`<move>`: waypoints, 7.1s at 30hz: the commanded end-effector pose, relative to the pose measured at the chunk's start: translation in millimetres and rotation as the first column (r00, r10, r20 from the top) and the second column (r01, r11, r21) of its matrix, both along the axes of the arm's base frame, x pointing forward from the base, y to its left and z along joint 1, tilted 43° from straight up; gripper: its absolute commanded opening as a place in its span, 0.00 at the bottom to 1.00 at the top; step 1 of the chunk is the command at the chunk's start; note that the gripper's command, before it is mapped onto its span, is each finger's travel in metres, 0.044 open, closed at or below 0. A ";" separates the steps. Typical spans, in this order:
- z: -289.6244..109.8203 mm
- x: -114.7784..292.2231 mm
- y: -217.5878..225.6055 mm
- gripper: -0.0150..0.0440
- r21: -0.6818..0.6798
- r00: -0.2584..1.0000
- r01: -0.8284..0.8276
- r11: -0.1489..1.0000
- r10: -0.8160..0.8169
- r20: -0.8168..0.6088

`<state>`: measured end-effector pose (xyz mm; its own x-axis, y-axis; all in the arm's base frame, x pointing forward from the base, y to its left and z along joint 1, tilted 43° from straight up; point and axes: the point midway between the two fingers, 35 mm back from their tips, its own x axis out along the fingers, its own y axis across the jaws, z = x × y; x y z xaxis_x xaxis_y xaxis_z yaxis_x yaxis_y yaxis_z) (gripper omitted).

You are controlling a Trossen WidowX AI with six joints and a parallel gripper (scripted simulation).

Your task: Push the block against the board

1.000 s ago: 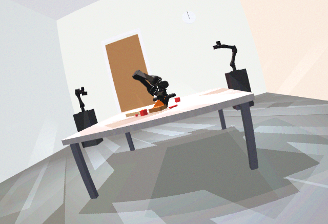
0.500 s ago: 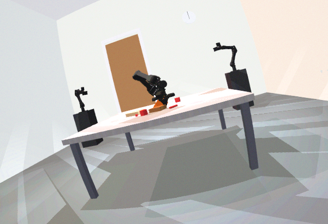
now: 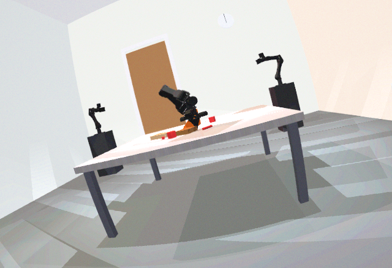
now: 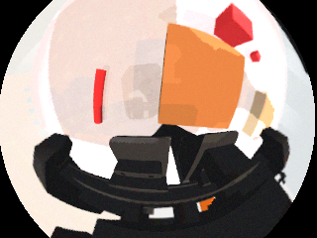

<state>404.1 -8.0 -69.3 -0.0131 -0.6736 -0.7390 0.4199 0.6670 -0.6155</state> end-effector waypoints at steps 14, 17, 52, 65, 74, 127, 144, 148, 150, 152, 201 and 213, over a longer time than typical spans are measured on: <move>-4.6 -14.1 6.4 0.25 -0.002 1.000 -0.002 1.000 0.002 0.006; -6.2 -18.5 8.0 0.25 -0.002 1.000 -0.002 1.000 0.002 0.006; 98.4 -57.7 -16.3 0.25 0.018 1.000 0.013 1.000 -0.014 0.027; 178.2 -145.4 -108.1 0.25 0.015 0.994 0.076 0.997 -0.077 0.081; 176.4 -172.8 -138.7 0.25 -0.010 0.994 0.079 0.997 -0.078 0.072; 160.7 -154.5 -171.3 0.25 -0.014 0.994 0.079 0.997 -0.078 0.073; 150.4 -178.0 -160.9 0.25 -0.013 0.994 0.079 0.997 -0.078 0.071; 151.7 -177.6 -159.5 0.25 -0.009 0.995 0.077 0.997 -0.076 0.069; 164.3 -176.3 -147.0 0.25 -0.008 0.995 0.078 0.997 -0.077 0.069; 183.4 -176.9 -129.3 0.25 -0.010 0.994 0.079 0.997 -0.078 0.070; 68.9 59.1 16.8 0.25 0.374 0.270 -0.711 0.595 0.723 -0.636; 15.0 68.9 14.4 0.25 0.445 0.120 -0.732 0.516 0.740 -0.661</move>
